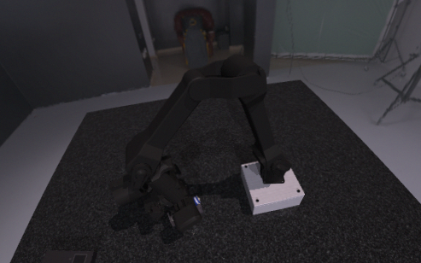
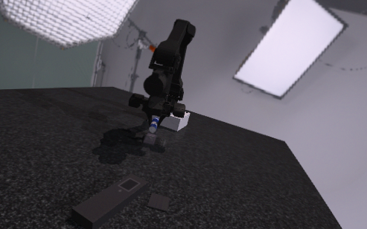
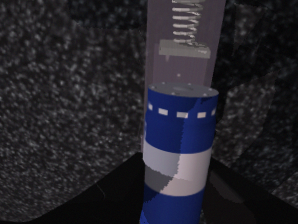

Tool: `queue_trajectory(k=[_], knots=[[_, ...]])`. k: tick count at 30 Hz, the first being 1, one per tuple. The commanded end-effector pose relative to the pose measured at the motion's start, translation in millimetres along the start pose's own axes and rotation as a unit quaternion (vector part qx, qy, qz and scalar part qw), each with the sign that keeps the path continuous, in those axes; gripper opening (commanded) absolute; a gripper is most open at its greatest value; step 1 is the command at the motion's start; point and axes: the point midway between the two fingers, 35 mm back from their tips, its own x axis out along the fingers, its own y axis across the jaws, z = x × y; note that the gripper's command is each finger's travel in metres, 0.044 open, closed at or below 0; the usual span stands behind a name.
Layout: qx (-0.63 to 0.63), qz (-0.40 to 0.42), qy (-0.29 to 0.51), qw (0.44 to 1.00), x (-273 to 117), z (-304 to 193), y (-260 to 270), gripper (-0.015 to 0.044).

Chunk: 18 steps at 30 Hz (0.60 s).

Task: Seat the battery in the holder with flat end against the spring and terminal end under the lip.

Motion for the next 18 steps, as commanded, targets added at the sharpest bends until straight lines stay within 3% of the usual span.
queue_trajectory(k=[1,18], knots=[[0.003,0.0,0.012,1.0,2.8,1.7,-0.9,0.0083],[0.004,0.002,0.064,0.998,8.6,7.9,-1.2,0.0083]])
